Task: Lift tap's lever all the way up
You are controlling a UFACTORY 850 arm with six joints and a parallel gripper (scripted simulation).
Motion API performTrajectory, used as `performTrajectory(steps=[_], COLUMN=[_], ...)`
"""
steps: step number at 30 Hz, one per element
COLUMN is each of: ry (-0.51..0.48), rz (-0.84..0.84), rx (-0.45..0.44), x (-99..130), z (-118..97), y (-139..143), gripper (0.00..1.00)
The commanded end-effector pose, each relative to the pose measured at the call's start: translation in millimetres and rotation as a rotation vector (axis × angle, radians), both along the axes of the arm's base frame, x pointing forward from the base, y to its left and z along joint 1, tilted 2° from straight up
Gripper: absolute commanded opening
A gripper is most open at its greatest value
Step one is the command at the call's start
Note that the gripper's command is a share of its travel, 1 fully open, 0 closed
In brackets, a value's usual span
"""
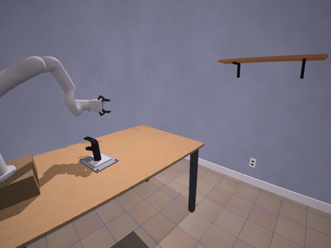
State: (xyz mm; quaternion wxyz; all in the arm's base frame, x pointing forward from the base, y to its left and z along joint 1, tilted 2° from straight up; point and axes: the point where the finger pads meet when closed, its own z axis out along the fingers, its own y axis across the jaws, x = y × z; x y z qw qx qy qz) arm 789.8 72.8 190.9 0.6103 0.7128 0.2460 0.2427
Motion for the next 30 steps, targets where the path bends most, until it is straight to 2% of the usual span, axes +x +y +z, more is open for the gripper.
performTrajectory(steps=[1, 10, 12, 13, 27, 29, 30], ry=[0.039, 0.069, 0.069, 0.074, 0.063, 0.063, 0.054], rz=[-0.117, -0.297, -0.297, -0.357, -0.631, -0.631, -0.69], rx=[0.113, 0.285, 0.285, 0.342, 0.601, 0.601, 0.657], x=[-23.3, -64.1, -64.1, -78.0, -140.7, -140.7, -153.5], z=[-12.6, -34.6, -34.6, -41.3, -67.4, -67.4, -72.0], y=[-34.1, -71.7, -71.7, -81.1, -107.1, -107.1, -109.4], gripper=[1.0, 1.0, 1.0, 1.0, 1.0, 1.0, 1.0])
